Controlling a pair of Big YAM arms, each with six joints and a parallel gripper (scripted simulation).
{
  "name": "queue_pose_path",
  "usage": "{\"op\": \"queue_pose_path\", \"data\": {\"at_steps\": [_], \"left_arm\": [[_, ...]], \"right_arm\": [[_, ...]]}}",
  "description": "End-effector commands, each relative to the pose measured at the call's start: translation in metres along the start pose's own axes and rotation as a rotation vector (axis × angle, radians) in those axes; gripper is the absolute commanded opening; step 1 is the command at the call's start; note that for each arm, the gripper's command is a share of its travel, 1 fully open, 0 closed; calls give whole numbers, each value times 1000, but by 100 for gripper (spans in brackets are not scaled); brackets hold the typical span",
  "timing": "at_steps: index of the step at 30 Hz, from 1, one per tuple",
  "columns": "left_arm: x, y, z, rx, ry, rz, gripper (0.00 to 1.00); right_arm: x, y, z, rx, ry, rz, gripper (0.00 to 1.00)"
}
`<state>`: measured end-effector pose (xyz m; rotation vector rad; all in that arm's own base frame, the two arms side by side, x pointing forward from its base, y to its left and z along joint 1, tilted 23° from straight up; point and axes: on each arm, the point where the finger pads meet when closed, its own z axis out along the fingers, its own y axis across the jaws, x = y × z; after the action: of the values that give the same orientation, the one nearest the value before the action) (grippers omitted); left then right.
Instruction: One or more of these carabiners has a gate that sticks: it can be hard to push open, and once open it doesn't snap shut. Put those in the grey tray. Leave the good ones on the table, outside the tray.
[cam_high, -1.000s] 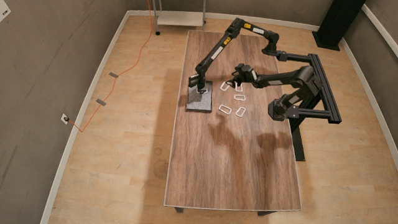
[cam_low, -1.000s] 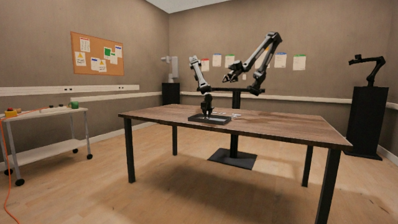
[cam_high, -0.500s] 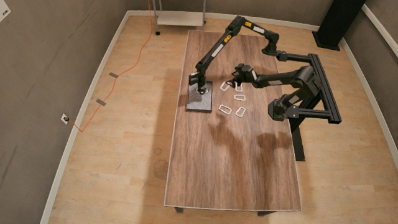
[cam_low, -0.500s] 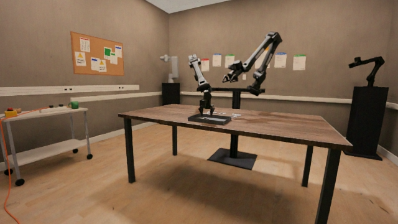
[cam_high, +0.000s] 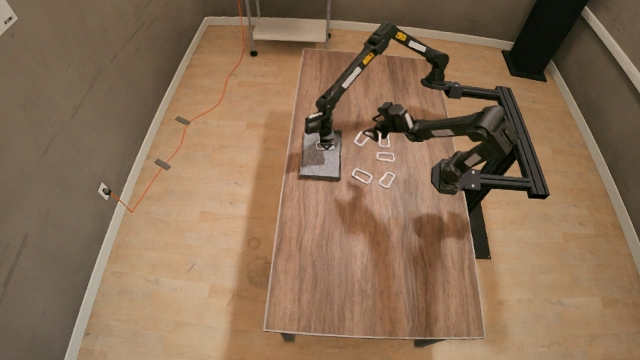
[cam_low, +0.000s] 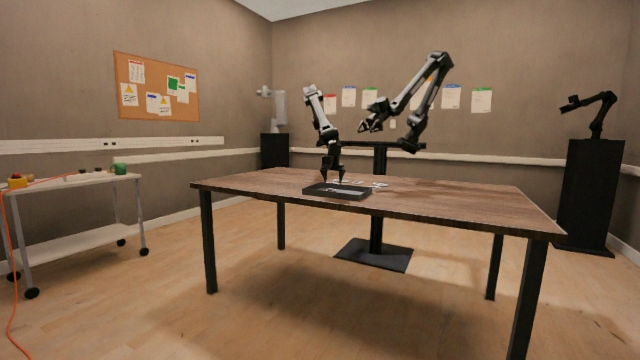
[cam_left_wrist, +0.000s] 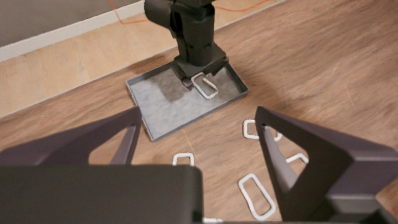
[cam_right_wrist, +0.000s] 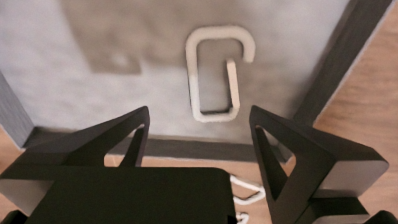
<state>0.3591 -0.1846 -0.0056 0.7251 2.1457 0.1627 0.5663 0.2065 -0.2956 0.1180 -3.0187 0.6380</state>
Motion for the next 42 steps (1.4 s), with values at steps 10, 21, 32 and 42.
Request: {"op": "queue_pose_path", "data": {"at_steps": [10,21,32,42], "left_arm": [[-16,-1,3,-2,-30,-12,100],[-16,-1,3,-2,-30,-12,100],[-16,-1,3,-2,-30,-12,100],[-16,-1,3,-2,-30,-12,100]], "right_arm": [[-18,11,-33,-14,-42,4,83],[-19,23,-74,-57,-270,-228,100],[-20,23,-97,-102,-556,-388,100],[-20,35,-103,-153,-685,-426,100]]}}
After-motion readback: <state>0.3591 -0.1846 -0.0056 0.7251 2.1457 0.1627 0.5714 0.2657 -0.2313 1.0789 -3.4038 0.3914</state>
